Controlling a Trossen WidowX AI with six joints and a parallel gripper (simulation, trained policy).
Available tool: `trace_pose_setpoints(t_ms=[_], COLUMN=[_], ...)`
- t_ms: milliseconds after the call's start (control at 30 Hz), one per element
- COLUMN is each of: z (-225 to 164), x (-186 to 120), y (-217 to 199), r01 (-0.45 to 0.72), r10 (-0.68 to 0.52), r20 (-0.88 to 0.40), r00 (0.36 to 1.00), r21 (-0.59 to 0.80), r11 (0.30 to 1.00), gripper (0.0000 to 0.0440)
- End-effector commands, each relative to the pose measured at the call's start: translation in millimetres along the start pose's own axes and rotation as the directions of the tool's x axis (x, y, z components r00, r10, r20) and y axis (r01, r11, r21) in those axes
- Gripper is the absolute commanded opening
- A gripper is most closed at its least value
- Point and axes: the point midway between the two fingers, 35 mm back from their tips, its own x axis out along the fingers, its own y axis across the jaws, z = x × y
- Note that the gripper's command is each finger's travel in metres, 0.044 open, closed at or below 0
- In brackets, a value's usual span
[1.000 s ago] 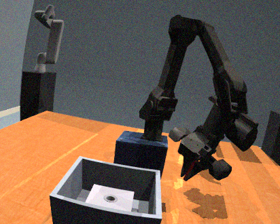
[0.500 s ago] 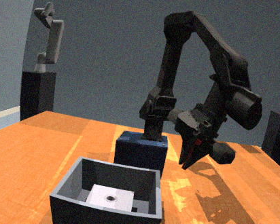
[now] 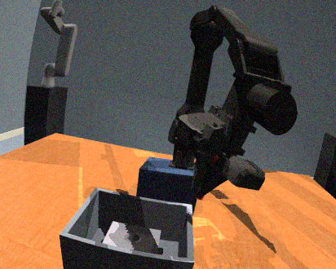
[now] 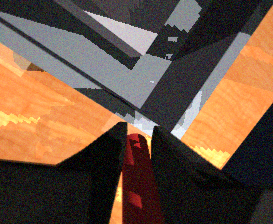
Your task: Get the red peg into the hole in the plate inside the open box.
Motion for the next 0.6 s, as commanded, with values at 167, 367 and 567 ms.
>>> trace_pose_setpoints(t_ms=[167, 367, 567], z=[46, 73, 94], x=[11, 26, 43], y=[2, 2, 3], r01=[-0.016, -0.027, -0.047], r10=[0.016, 0.028, 0.049], r20=[0.002, -0.013, -0.041], r00=[1.000, 1.000, 0.998], r21=[0.055, 0.064, 0.049], r11=[0.998, 0.998, 0.998], gripper=[0.0000, 0.0000, 0.0001])
